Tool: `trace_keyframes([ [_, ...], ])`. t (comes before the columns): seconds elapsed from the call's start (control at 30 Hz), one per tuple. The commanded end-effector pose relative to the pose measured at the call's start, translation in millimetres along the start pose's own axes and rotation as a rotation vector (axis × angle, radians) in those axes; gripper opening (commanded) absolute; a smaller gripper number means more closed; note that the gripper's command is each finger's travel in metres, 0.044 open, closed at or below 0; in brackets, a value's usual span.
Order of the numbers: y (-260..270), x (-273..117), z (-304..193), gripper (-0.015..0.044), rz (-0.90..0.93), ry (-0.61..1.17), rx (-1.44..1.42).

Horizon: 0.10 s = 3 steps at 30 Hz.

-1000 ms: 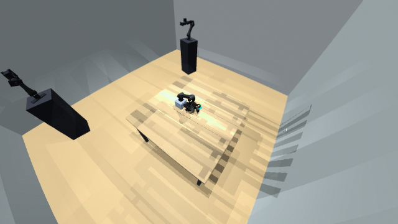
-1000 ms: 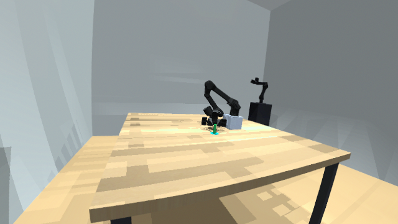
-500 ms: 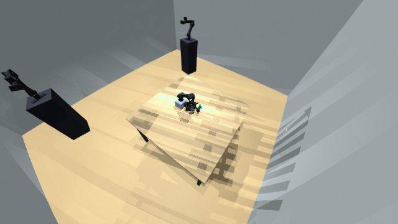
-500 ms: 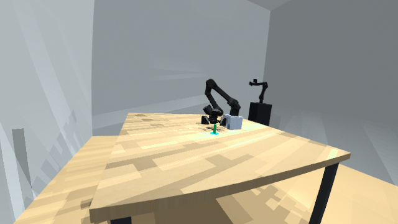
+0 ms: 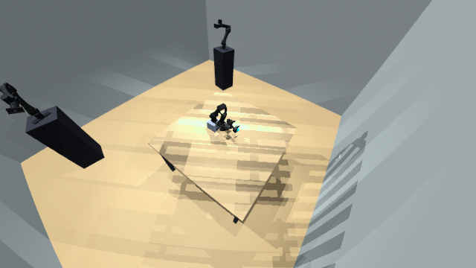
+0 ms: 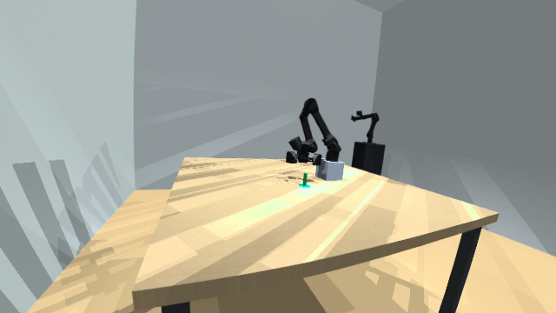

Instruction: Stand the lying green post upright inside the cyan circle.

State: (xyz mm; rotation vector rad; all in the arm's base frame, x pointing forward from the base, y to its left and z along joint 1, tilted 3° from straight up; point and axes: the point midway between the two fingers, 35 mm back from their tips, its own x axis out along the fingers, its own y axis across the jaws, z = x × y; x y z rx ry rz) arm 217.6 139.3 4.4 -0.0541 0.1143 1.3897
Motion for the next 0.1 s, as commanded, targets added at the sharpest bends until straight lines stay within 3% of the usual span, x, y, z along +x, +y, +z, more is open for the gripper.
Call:
trace_keyframes([
  [0.0,3.3,-1.8,12.7,0.0400,-0.002,0.000,0.003],
  [0.07,4.8,-2.7,18.8,0.0400,-0.003,0.000,0.003],
])
